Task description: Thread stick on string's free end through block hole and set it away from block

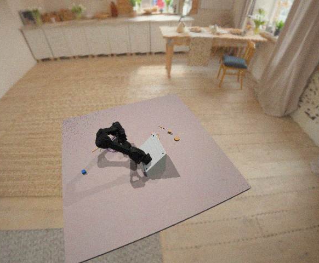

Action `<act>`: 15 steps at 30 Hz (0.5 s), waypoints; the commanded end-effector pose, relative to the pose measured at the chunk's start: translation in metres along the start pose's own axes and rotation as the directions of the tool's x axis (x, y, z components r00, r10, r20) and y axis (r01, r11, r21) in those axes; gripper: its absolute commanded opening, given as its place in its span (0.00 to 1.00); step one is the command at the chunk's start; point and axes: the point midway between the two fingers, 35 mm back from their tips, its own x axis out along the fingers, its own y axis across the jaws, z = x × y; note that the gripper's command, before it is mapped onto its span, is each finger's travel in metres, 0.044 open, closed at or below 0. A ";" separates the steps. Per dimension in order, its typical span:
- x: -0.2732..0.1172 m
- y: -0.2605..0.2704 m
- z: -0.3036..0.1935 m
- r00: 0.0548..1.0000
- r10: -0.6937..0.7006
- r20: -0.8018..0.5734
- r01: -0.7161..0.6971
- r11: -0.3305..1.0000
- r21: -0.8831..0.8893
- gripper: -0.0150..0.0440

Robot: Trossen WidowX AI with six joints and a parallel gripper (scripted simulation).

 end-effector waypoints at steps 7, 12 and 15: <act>0.002 0.001 -0.001 1.000 0.002 0.000 -0.002 1.000 0.004 0.38; 0.002 0.001 -0.001 1.000 0.002 0.000 -0.002 1.000 0.004 0.25; 0.002 0.001 -0.001 1.000 0.002 0.000 -0.002 1.000 0.004 0.25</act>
